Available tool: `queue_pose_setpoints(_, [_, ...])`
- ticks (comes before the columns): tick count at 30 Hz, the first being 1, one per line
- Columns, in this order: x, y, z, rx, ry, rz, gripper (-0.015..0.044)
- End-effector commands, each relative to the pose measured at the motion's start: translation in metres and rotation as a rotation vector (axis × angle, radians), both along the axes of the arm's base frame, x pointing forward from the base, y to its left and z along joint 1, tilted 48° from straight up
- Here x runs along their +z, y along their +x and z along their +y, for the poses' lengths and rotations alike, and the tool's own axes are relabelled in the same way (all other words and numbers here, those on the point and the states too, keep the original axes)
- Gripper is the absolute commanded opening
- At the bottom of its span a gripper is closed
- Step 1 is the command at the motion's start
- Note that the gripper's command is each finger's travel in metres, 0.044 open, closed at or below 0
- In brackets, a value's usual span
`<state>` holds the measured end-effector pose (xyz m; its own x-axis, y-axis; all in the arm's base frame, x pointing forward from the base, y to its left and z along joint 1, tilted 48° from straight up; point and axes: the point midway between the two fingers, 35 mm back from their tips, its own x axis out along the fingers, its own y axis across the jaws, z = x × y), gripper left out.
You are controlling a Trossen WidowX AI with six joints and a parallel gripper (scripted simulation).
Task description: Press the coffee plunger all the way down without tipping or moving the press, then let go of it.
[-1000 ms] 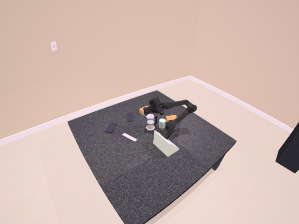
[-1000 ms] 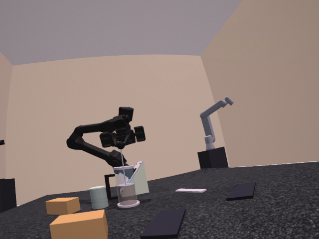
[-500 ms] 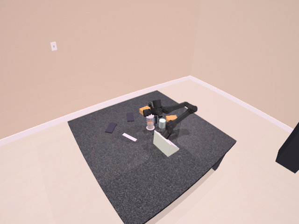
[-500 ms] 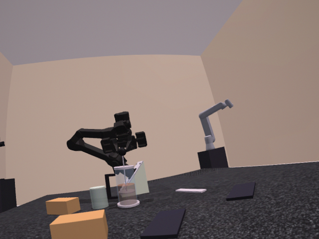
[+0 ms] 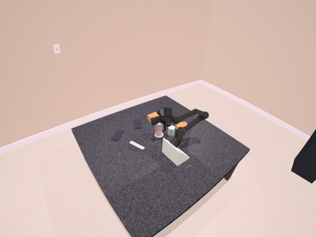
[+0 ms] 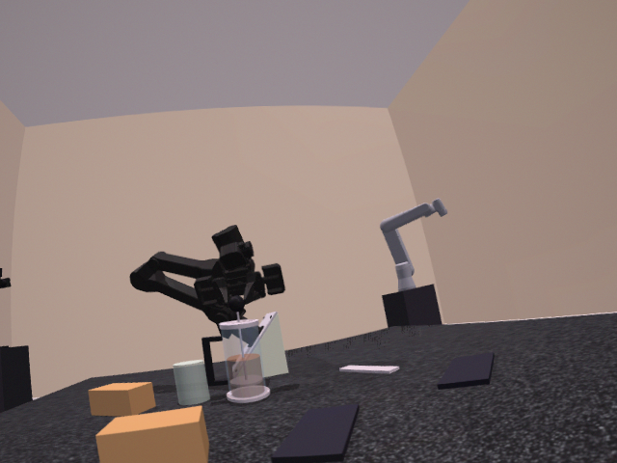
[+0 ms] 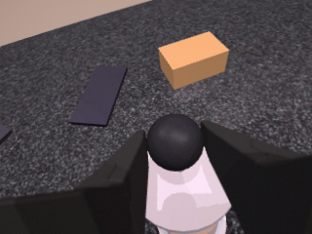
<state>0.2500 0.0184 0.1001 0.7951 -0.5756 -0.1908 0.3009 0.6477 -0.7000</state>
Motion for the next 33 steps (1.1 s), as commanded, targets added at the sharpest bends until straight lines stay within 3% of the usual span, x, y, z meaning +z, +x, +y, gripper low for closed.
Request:
queue_pose_setpoints(1, [-0.0045,-0.0007,-0.0049,-0.005,-0.017,0.022,0.0130])
queue_pose_setpoints(31, [-0.0016,0.0033,-0.0028,0.000,-0.004,0.007,0.0130])
queue_pose_setpoints(33, [-0.0016,0.0033,-0.0028,0.000,-0.004,0.007,0.0183])
